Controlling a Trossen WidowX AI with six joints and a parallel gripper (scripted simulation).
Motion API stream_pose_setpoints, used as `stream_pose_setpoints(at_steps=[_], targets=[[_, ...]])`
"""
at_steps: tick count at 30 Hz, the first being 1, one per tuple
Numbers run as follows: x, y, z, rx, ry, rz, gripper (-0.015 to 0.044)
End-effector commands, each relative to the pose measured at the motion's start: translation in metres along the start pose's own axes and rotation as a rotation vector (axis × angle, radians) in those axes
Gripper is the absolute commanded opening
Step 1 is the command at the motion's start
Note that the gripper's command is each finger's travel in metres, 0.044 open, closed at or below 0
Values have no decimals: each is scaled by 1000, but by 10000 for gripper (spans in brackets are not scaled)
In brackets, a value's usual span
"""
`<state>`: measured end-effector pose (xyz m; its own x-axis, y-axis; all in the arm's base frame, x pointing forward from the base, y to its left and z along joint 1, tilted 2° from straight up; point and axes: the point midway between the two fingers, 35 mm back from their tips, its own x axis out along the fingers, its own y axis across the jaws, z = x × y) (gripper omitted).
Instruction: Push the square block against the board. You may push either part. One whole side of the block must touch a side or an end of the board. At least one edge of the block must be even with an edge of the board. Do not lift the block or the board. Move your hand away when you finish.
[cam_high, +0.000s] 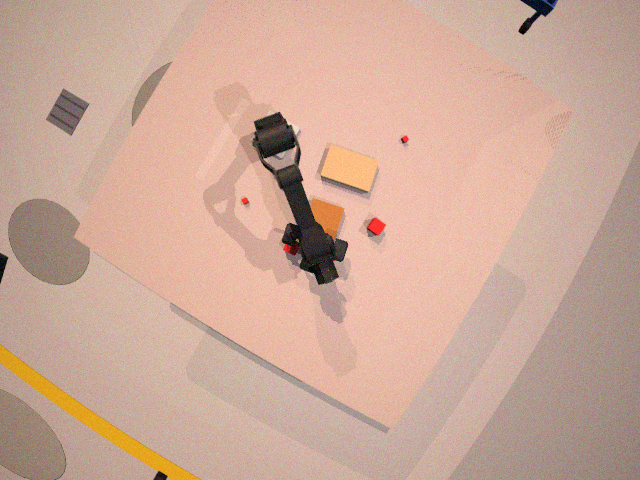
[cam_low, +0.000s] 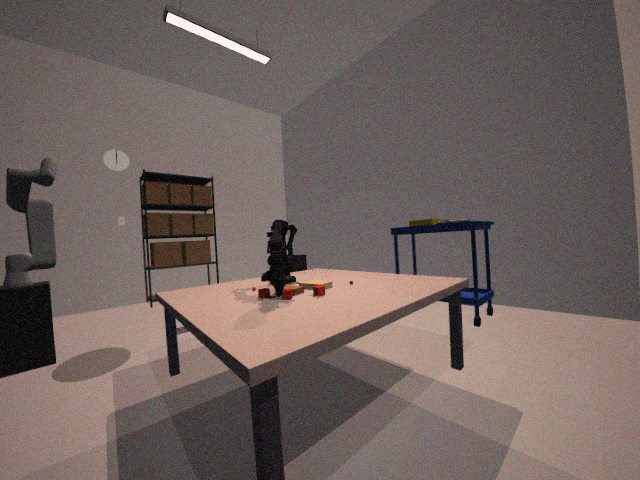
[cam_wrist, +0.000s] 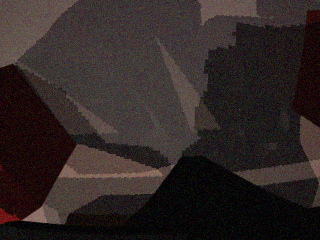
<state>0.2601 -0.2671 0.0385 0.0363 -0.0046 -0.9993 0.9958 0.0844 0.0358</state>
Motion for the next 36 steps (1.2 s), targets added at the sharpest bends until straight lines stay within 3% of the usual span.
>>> stream_pose_setpoints(at_steps=[1, 36], targets=[[-4, 3, 0, 4, -17, 13, 0], [-4, 6, -49, 5, -14, 13, 0]])
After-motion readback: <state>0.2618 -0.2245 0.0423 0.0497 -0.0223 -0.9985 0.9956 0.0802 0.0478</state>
